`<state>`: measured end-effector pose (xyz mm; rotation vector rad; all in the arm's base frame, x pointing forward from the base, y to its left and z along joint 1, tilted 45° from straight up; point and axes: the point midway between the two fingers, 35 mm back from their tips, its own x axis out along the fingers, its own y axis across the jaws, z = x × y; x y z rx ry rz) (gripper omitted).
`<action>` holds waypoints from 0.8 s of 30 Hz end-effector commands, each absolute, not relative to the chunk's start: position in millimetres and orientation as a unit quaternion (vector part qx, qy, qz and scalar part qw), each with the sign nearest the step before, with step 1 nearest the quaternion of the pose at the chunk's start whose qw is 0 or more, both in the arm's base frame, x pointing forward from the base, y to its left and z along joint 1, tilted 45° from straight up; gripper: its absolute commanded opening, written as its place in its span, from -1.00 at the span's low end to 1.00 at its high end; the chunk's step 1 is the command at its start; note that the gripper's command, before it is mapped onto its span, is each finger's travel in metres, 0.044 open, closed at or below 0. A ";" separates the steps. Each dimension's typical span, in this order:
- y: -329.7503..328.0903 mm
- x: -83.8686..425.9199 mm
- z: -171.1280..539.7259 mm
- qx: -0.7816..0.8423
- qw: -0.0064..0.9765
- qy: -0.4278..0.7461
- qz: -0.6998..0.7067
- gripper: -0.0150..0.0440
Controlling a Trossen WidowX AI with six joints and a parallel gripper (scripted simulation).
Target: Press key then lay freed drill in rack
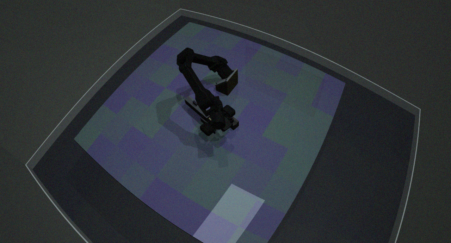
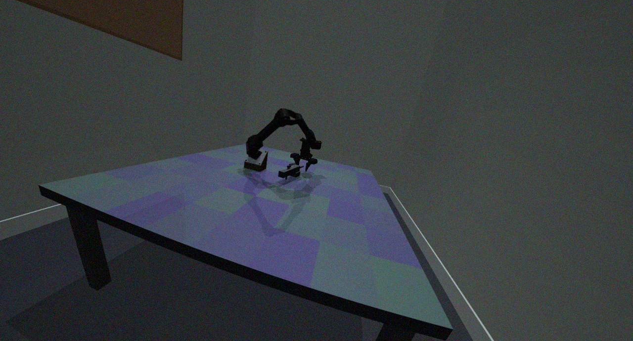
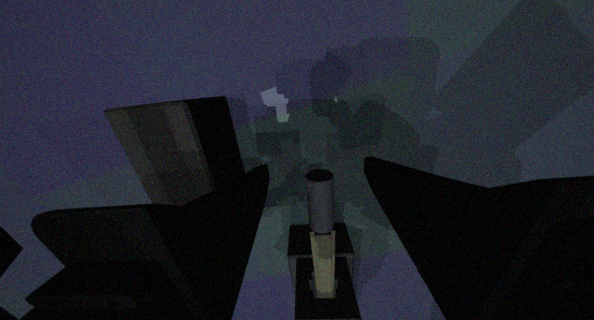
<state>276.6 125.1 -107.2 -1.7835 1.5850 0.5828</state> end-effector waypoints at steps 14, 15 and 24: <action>117.4 276.8 -103.6 -0.685 0.337 0.606 0.224 1.00; 117.0 276.8 -103.4 -0.685 0.337 0.606 0.224 1.00; 113.5 276.8 -101.8 -0.685 0.337 0.606 0.224 1.00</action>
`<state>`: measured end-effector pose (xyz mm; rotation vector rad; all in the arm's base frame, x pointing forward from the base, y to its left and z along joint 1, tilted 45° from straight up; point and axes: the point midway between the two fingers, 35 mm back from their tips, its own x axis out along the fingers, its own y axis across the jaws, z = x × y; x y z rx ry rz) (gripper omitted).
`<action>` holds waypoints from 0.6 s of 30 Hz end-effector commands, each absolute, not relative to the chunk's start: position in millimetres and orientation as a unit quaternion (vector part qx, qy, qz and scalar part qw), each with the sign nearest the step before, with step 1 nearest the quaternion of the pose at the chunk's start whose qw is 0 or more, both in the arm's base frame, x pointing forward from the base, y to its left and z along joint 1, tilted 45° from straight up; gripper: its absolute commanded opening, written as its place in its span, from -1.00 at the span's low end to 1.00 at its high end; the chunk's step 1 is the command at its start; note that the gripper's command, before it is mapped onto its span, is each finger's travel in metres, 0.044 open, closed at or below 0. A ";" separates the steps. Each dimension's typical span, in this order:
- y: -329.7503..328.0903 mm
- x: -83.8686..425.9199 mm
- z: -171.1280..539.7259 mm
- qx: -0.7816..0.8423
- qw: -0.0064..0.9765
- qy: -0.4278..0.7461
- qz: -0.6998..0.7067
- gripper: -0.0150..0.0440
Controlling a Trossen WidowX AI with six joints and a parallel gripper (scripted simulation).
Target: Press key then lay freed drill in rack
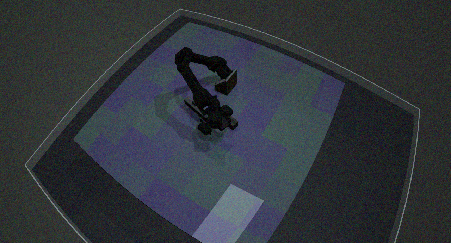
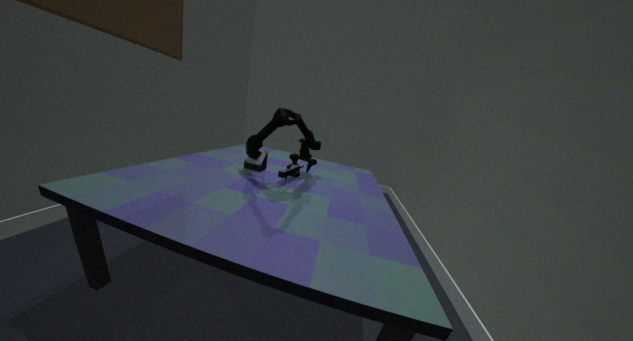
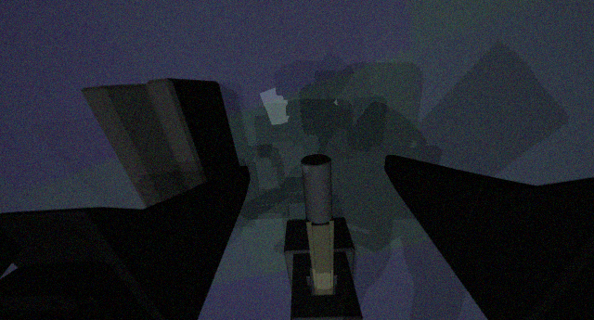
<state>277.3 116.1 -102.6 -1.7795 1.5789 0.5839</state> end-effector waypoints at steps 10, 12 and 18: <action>109.5 276.4 -100.4 -0.685 0.337 0.606 0.224 1.00; 108.7 276.2 -100.2 -0.685 0.336 0.606 0.224 1.00; 110.5 276.9 -100.5 -0.683 0.339 0.606 0.224 0.64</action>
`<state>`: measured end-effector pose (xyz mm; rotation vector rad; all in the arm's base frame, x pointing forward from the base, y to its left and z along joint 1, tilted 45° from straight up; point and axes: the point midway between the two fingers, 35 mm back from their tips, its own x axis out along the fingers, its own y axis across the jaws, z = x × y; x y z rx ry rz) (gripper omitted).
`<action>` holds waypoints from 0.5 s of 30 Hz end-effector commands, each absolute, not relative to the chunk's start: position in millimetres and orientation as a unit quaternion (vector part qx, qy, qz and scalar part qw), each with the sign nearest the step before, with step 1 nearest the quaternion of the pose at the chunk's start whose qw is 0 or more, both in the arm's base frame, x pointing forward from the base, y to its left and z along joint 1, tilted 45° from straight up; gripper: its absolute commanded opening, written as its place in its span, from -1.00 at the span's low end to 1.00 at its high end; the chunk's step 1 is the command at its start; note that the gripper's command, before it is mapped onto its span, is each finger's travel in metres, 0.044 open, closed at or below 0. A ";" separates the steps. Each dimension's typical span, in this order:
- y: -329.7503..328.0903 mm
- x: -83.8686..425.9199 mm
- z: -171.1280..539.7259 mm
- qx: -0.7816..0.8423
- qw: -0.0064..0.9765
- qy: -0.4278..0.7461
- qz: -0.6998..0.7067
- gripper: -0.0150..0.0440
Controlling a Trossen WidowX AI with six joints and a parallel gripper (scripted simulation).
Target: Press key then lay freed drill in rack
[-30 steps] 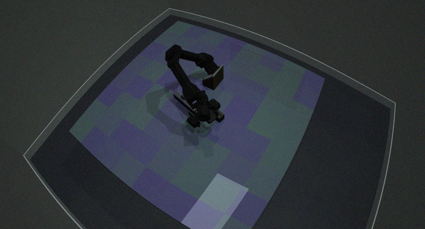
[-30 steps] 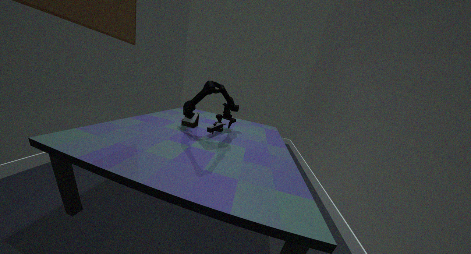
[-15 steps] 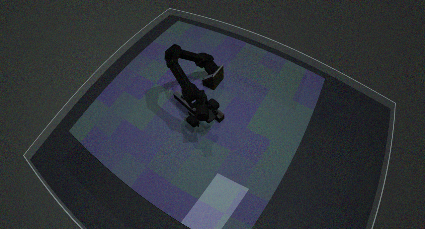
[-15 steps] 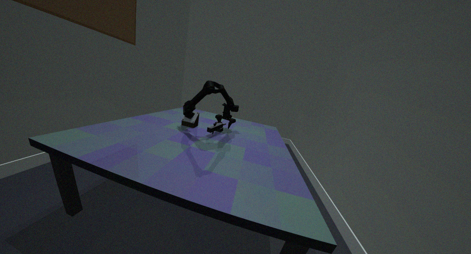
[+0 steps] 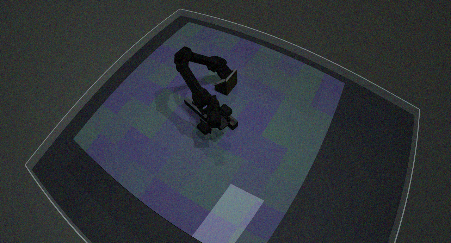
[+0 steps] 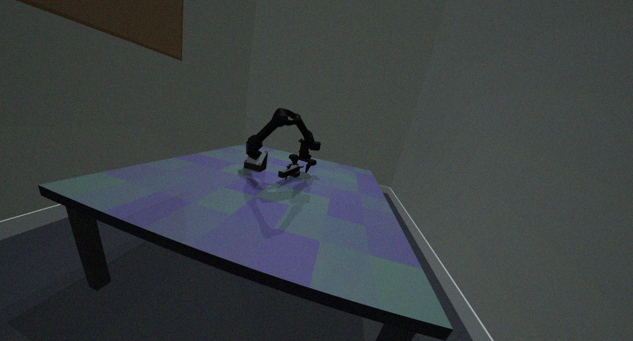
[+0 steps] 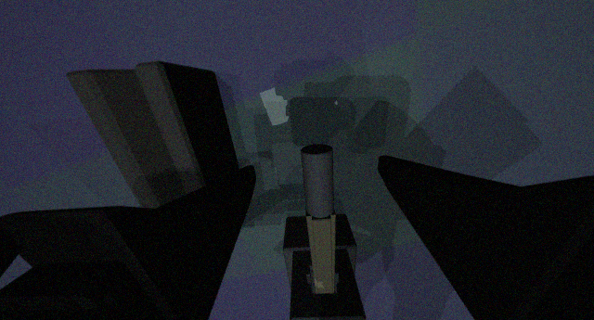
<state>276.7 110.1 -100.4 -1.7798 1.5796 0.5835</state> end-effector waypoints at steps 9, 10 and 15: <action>110.5 276.9 -100.5 -0.683 0.339 0.606 0.224 -0.16; 110.5 276.9 -100.5 -0.683 0.339 0.606 0.224 -0.25; 110.5 276.9 -100.5 -0.683 0.339 0.606 0.224 -0.49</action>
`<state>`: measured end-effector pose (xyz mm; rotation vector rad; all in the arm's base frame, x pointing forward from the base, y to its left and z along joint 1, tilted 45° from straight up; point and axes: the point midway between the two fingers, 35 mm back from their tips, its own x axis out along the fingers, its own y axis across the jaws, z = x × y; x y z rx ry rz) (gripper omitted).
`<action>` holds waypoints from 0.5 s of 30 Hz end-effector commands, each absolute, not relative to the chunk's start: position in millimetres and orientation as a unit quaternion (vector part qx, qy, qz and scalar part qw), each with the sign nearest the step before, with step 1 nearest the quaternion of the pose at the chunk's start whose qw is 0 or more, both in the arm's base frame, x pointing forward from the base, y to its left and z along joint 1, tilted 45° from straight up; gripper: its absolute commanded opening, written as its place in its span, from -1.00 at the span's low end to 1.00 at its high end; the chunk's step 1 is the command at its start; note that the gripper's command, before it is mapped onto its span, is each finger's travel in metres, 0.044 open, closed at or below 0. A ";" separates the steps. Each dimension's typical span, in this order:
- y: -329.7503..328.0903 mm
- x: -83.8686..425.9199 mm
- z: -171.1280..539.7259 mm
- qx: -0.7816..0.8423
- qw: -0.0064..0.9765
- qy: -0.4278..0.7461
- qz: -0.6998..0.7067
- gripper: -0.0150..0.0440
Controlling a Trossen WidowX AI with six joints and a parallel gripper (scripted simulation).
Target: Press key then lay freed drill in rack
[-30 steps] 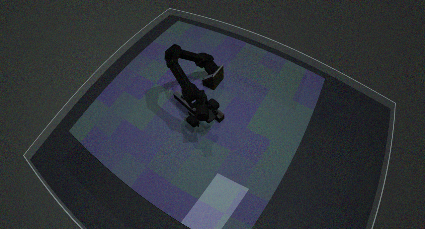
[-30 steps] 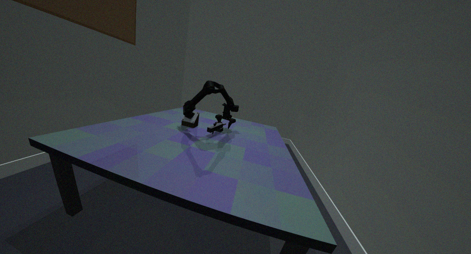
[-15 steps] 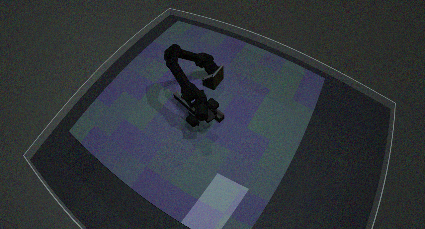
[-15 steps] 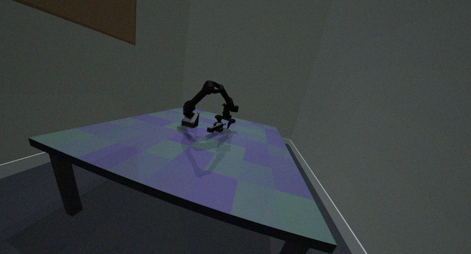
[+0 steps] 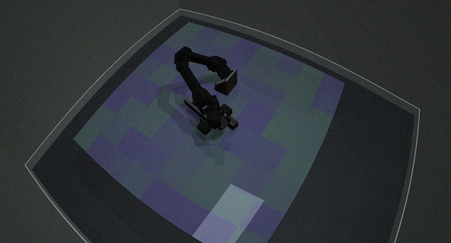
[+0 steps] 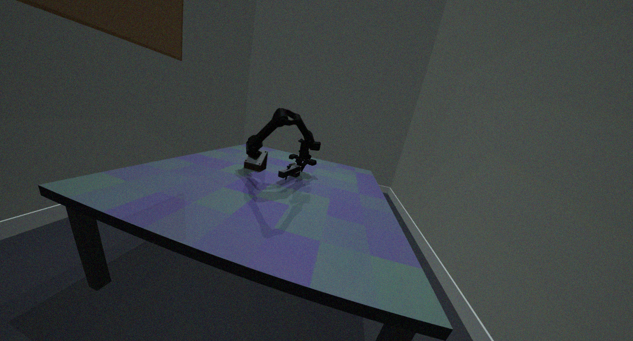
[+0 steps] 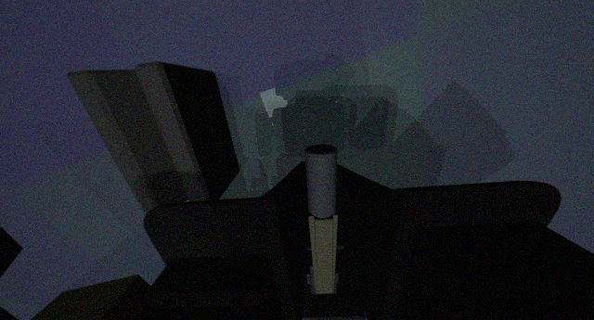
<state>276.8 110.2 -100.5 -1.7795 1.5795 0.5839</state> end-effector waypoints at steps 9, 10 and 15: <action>111.6 275.4 -99.1 -0.685 0.337 0.606 0.224 -0.49; 111.6 275.3 -99.0 -0.685 0.337 0.606 0.224 -0.49; 111.9 275.1 -98.8 -0.685 0.337 0.606 0.224 -0.49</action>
